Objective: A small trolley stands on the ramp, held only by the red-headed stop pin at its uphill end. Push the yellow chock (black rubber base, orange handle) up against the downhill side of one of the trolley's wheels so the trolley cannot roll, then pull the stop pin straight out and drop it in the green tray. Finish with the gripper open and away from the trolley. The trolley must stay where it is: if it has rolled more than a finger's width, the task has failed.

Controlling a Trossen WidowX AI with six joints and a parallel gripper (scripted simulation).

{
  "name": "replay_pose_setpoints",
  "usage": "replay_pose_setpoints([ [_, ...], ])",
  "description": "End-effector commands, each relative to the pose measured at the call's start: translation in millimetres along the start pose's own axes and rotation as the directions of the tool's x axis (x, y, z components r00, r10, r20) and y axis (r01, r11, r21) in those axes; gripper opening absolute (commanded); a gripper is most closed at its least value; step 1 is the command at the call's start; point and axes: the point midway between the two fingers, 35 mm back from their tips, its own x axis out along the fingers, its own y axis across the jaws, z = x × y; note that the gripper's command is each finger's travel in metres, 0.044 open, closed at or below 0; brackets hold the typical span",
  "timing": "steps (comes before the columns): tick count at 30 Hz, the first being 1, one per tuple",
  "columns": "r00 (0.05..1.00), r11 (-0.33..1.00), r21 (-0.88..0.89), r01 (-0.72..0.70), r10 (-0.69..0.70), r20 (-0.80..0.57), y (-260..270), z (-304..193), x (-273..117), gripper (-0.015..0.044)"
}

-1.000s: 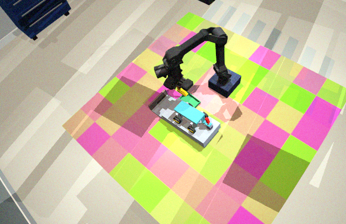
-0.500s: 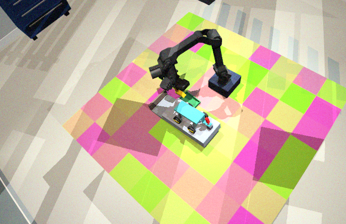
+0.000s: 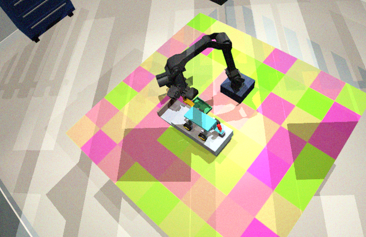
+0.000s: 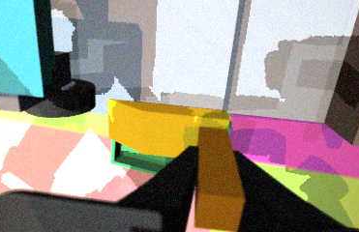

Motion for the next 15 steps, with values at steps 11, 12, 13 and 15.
replay_pose_setpoints([
  [11,1.000,1.000,0.005,-0.008,0.008,-0.006,0.4,0.6,36.3,0.0000],
  [12,1.000,1.000,0.005,-0.008,0.008,-0.006,0.6,0.6,38.8,0.0000],
  [13,1.000,1.000,0.005,-0.008,0.008,-0.006,0.7,0.5,41.1,0.0000],
  [15,1.000,1.000,0.005,-0.008,0.008,-0.006,1.1,0.4,45.9,0.0000],
])
